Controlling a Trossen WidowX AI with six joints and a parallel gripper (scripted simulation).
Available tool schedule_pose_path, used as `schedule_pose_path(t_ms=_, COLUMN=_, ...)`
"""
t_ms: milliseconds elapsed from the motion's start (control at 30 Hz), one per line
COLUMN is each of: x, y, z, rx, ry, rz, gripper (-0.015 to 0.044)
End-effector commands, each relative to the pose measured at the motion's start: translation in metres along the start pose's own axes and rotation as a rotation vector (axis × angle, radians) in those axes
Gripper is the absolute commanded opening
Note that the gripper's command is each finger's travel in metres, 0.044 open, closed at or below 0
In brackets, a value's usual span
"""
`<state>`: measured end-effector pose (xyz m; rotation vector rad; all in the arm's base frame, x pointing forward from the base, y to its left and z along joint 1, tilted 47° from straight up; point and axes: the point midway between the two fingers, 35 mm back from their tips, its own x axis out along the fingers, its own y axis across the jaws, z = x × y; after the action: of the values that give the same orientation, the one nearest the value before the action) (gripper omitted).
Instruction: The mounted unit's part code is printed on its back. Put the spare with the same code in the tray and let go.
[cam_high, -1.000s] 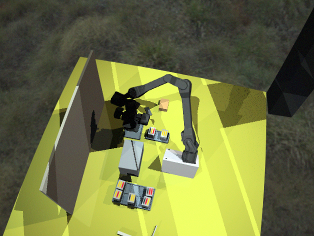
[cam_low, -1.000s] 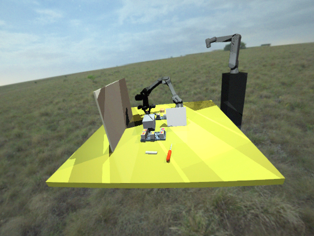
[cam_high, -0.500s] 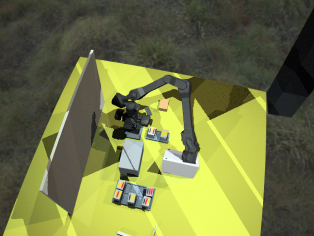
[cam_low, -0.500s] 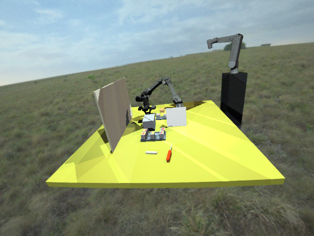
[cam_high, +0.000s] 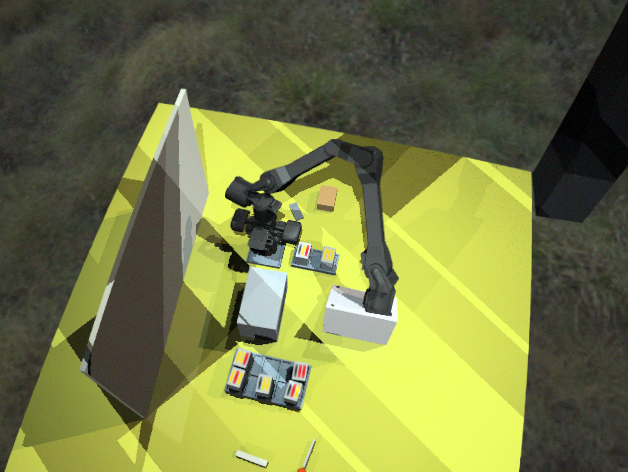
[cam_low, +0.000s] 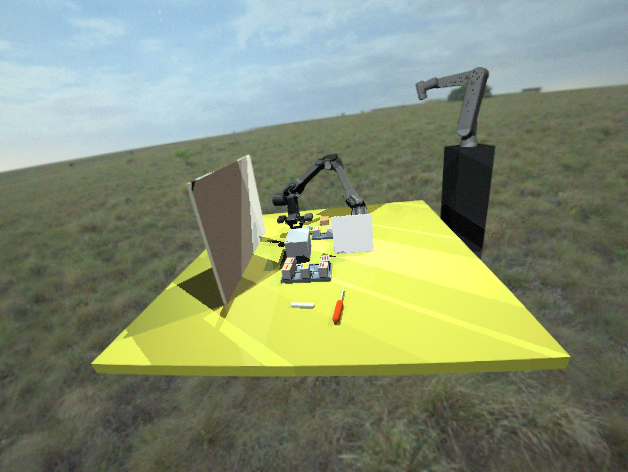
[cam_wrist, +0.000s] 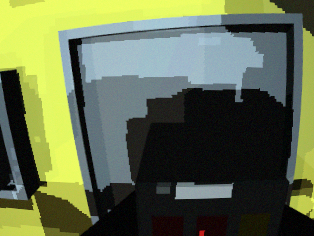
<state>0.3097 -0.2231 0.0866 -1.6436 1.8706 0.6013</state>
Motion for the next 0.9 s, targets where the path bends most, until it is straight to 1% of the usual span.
schedule_pose_path(t_ms=0, x=0.004, y=0.000, z=0.001, rx=-0.005, ry=-0.002, rz=-0.004, gripper=0.0000)
schedule_pose_path(t_ms=33, x=0.004, y=0.001, z=0.001, rx=-0.005, ry=-0.001, rz=-0.004, gripper=0.0000)
schedule_pose_path(t_ms=600, x=0.002, y=0.000, z=0.000, rx=0.000, ry=0.001, rz=0.000, gripper=0.0440)
schedule_pose_path(t_ms=667, x=-0.009, y=-0.001, z=0.001, rx=0.000, ry=-0.003, rz=0.000, gripper=0.0440)
schedule_pose_path(t_ms=800, x=-0.078, y=-0.003, z=0.003, rx=-0.003, ry=-0.009, rz=-0.002, gripper=0.0440)
schedule_pose_path(t_ms=867, x=-0.100, y=0.000, z=0.002, rx=-0.005, ry=-0.007, rz=-0.003, gripper=0.0440)
